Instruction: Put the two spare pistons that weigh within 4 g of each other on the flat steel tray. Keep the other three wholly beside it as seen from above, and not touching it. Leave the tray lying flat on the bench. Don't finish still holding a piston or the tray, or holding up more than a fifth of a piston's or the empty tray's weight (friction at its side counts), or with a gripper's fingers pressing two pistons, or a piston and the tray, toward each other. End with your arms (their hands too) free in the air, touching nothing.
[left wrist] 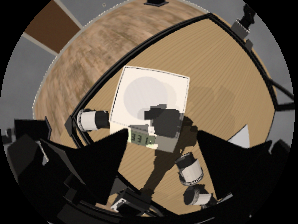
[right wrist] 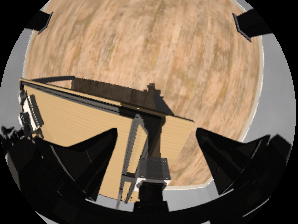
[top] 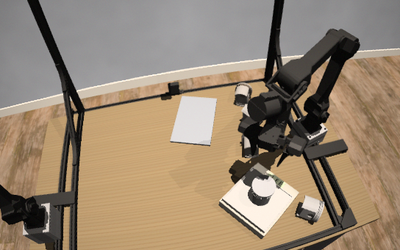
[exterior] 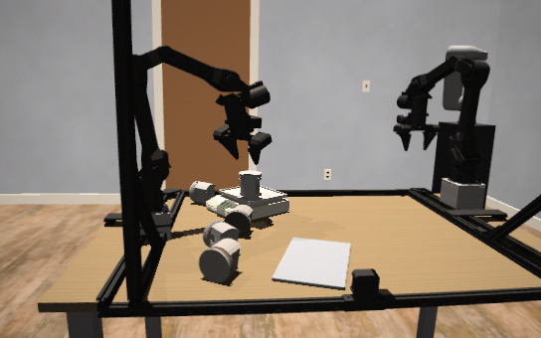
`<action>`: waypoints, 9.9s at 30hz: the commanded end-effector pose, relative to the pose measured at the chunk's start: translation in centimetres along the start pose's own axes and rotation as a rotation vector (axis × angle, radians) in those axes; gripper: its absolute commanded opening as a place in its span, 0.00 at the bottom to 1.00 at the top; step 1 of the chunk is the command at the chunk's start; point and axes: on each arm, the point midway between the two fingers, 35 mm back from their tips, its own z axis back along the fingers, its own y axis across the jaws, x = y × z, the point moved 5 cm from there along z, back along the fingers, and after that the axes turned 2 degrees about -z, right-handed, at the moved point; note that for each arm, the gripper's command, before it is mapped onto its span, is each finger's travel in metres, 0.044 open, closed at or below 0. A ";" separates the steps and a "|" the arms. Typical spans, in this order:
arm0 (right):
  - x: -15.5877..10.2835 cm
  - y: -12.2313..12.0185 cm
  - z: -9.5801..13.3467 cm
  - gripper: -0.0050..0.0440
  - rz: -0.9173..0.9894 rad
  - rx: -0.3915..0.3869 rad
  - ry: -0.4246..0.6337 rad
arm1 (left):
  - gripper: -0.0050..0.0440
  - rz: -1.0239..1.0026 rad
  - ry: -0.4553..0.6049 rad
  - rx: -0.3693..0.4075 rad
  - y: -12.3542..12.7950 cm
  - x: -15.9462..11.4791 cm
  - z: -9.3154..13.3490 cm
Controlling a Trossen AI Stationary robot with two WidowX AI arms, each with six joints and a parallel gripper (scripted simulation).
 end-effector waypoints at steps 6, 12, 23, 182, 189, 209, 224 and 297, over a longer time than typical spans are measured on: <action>0.0 0.0 0.0 1.00 0.001 0.001 0.000 | 0.87 0.113 -0.157 0.069 -0.3 -1.1 -0.2; 0.0 0.0 0.0 1.00 0.001 0.001 0.000 | 0.87 0.201 -0.280 0.120 -0.7 -1.7 -0.3; 0.0 0.0 0.0 1.00 0.001 0.001 0.000 | 0.87 0.332 -0.466 0.195 -1.2 -2.4 -0.7; 0.0 0.0 0.0 1.00 0.001 0.001 0.000 | 0.43 0.391 -0.553 0.237 0.3 -1.4 -10.5; 0.0 0.0 0.0 1.00 0.001 0.001 0.000 | 0.43 0.391 -0.553 0.237 0.3 -1.1 -9.8; 0.0 0.0 0.0 1.00 0.001 0.001 0.000 | 0.43 0.391 -0.553 0.237 0.6 0.0 -7.0; 0.0 0.0 0.0 1.00 0.001 0.001 0.000 | 0.43 0.389 -0.550 0.234 0.7 0.4 -6.0; 0.0 0.0 0.0 1.00 0.001 0.001 0.000 | 0.43 -0.828 -0.609 -0.723 -20.6 -9.2 -1.0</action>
